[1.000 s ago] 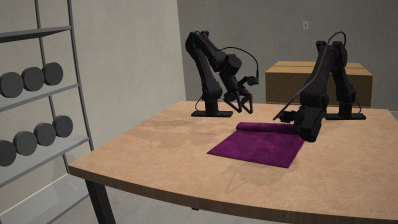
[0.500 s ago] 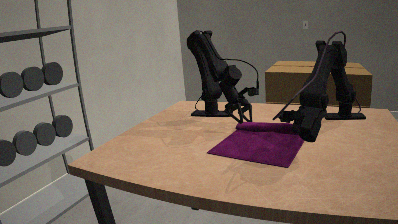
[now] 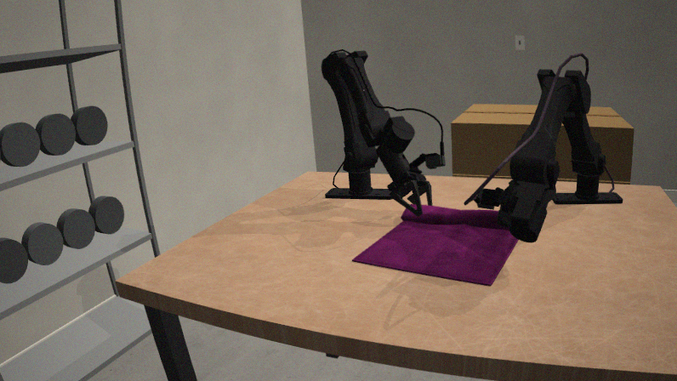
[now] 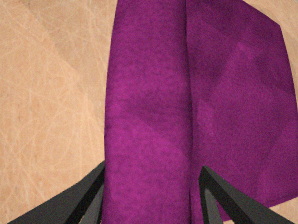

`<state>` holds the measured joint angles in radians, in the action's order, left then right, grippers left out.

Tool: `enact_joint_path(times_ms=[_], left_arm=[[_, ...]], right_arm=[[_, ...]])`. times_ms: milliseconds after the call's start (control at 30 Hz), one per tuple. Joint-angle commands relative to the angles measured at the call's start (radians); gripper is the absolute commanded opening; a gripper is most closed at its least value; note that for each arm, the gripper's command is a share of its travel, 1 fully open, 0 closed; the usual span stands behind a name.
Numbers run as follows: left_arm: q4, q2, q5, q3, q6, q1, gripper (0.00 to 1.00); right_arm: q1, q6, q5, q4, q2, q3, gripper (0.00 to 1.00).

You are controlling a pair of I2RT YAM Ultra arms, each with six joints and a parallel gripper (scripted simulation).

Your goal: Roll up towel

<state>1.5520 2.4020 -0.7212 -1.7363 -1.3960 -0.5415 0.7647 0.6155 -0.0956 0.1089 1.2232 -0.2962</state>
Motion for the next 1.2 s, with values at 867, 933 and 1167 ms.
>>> enact_joint_path(times_ms=[867,933,1167], left_arm=[[0.019,-0.001,-0.012,-0.026,-0.016,0.006,0.24],[0.019,-0.005,-0.012,-0.025,-0.014,0.006,0.32],[0.019,-0.033,-0.014,-0.015,-0.003,0.007,0.63]], right_arm=[[0.009,0.001,-0.001,0.035,0.016,0.010,0.23],[0.009,0.001,-0.001,0.035,0.016,0.010,0.23],[0.009,0.001,-0.001,0.035,0.016,0.010,0.23]])
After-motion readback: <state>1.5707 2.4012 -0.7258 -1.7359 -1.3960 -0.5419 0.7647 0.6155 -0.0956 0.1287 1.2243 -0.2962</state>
